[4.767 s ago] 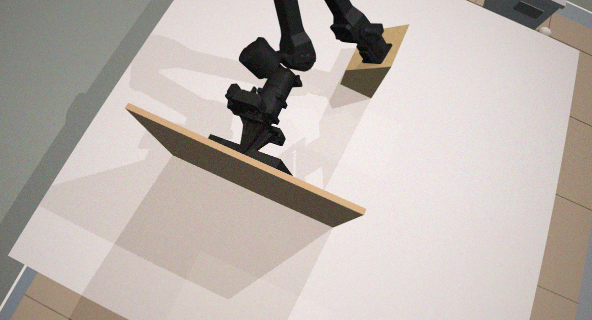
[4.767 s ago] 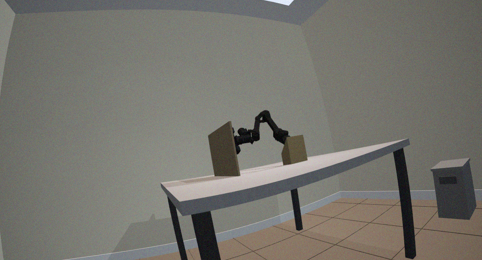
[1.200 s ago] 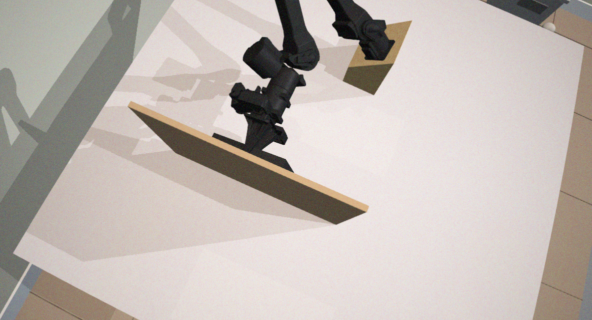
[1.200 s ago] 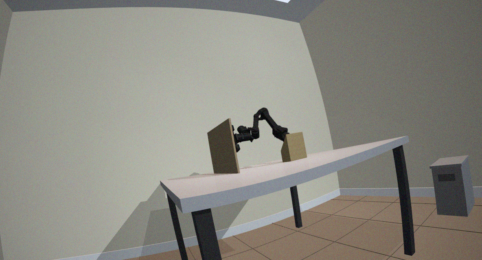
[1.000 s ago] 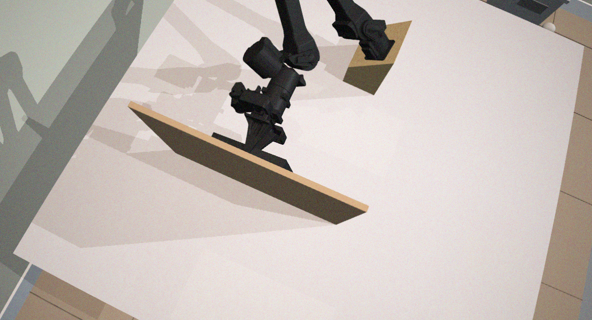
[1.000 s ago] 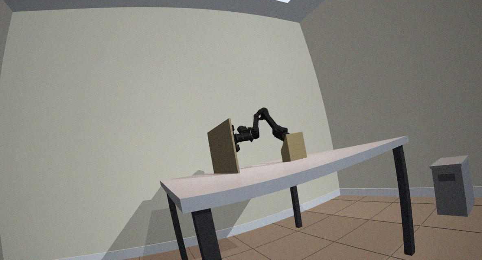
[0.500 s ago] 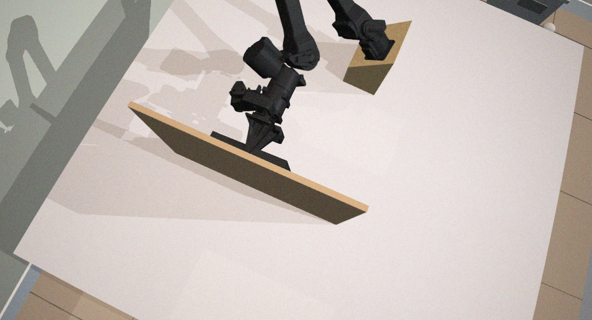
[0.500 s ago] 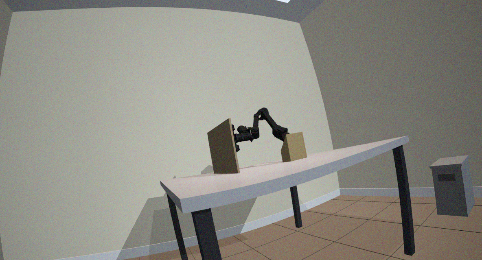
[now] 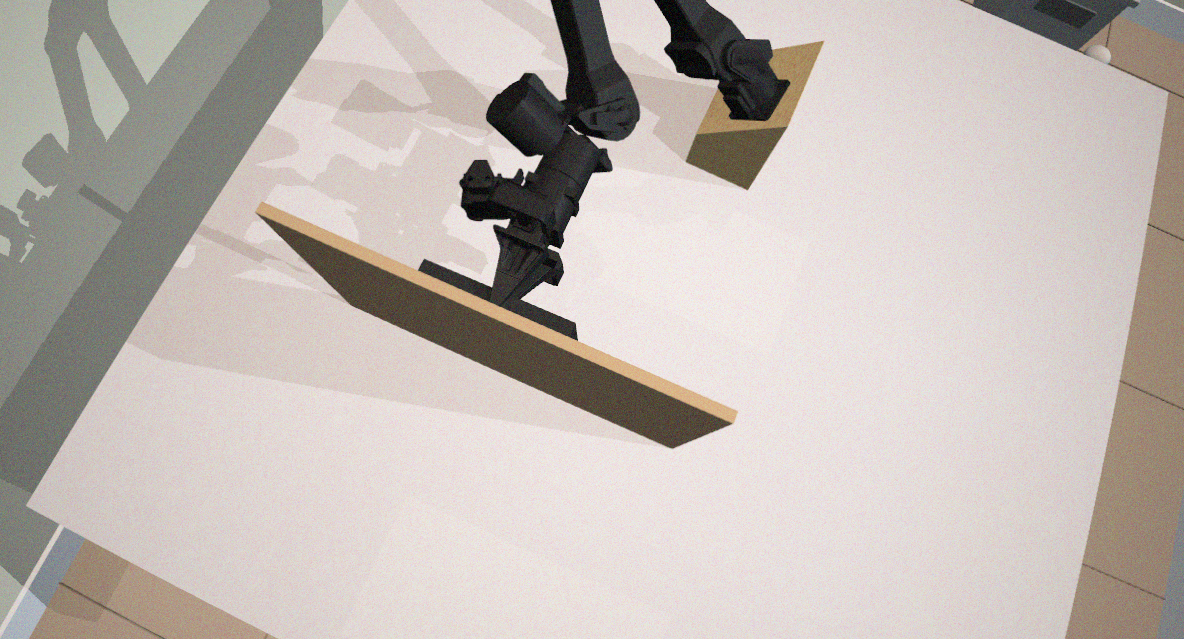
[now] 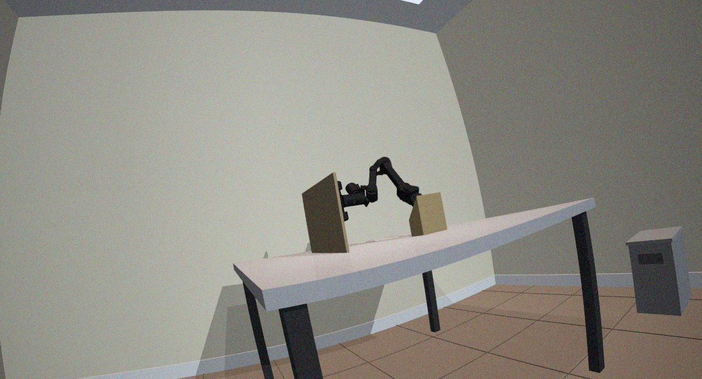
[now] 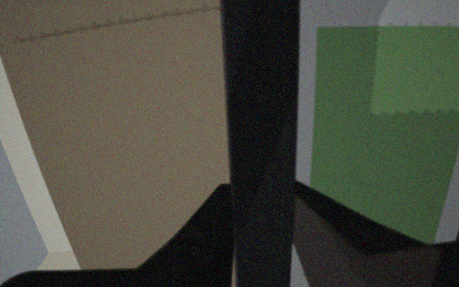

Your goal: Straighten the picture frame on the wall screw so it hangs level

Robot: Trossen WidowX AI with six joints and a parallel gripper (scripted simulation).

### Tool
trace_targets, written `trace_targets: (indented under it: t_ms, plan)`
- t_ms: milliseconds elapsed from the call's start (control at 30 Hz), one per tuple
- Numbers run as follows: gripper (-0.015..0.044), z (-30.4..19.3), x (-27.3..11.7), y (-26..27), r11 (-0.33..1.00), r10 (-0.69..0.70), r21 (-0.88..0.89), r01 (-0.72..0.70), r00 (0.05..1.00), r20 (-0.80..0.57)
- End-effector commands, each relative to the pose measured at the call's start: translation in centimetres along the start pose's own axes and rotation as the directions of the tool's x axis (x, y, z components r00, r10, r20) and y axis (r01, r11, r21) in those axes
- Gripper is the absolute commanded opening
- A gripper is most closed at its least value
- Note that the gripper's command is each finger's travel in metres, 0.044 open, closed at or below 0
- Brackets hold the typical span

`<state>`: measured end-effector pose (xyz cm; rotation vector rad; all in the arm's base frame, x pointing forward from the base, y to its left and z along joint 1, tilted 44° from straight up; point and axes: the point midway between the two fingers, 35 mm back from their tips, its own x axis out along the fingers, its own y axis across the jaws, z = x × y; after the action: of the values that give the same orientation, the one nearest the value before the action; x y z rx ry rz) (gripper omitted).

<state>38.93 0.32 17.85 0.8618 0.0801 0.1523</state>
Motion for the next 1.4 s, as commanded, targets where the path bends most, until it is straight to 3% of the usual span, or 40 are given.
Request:
trace_targets:
  t_ms: [0,433,767,933,1233,1367]
  plan:
    - [0.0000,0.0,0.0,0.0,1.000,-0.003,-0.021,0.003,1.000,0.002]
    - [0.0000,0.0,0.0,0.1,0.996,-0.003,-0.092,0.003,1.000,0.003]
    - [0.0260,0.0,0.0,0.1,0.997,0.000,-0.073,0.000,1.000,0.001]
    - [0.0260,0.2,-0.7,0.1,0.999,0.000,-0.052,0.000,1.000,0.000]
    - [0.0260,0.2,-9.4,-0.7,0.975,0.002,0.224,-0.001,1.000,-0.005]
    - [0.0260,0.5,-9.4,-0.6,0.977,-0.001,0.213,0.000,1.000,0.003]
